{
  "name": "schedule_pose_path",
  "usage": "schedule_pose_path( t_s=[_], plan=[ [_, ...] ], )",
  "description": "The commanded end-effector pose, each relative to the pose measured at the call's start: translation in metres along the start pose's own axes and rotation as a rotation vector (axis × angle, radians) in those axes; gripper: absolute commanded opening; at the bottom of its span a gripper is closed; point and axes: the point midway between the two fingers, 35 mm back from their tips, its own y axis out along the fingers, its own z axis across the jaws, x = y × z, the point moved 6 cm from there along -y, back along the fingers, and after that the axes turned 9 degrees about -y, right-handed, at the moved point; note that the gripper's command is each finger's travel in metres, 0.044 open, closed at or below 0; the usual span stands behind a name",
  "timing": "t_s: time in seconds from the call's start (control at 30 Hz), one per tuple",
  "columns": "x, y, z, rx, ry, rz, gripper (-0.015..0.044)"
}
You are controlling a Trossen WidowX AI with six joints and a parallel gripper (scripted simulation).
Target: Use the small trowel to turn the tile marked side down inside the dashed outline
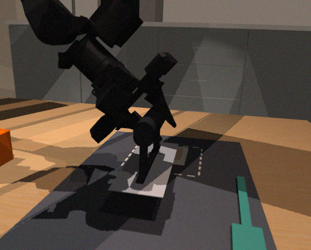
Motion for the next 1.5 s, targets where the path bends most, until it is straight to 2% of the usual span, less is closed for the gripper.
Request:
schedule_pose_path(
  t_s=[0.0,0.4,0.93,1.47],
  plan=[
    [-0.009,0.002,0.004,0.019,0.006,-0.004,0.0000],
    [-0.027,0.015,-0.007,0.019,0.007,-0.003,0.0000],
    [0.064,-0.023,0.018,0.021,0.001,-0.008,0.0000],
    [0.068,-0.025,0.018,0.022,0.001,-0.008,0.0000]
  ],
)
